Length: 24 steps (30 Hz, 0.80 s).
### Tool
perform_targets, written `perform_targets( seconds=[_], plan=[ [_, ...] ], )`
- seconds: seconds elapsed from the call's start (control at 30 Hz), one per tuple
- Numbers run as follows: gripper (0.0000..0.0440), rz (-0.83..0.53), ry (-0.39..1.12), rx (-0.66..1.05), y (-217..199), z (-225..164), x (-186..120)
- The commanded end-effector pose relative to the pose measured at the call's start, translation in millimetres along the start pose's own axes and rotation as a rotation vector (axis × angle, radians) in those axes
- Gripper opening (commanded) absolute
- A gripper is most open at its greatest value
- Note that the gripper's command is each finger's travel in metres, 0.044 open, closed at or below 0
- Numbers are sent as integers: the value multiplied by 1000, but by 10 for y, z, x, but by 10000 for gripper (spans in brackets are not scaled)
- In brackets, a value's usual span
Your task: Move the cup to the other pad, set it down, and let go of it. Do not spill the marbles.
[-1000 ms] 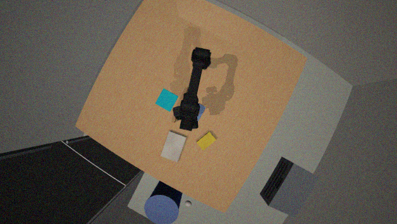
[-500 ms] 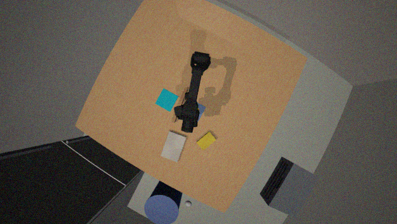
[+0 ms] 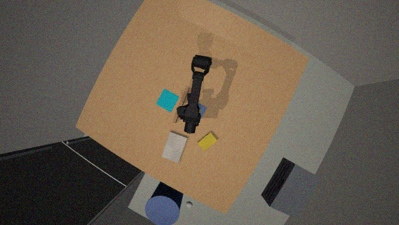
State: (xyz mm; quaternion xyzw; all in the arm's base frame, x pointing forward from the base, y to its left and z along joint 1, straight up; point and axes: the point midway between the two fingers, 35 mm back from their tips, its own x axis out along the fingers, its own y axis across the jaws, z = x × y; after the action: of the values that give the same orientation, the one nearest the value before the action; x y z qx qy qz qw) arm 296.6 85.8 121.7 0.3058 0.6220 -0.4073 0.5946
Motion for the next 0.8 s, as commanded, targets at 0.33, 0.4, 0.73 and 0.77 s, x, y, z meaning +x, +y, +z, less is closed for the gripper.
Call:
perform_targets(
  seconds=[0.33, 0.4, 0.73, 0.77],
  plan=[
    [196, -61, 0, -46, -13, -38, 509],
    [194, -65, 2, -61, -15, -46, 577],
    [2, -43, -12, -119, -20, -11, 658],
    [0, -40, -15, -121, -24, -5, 644]
  ],
)
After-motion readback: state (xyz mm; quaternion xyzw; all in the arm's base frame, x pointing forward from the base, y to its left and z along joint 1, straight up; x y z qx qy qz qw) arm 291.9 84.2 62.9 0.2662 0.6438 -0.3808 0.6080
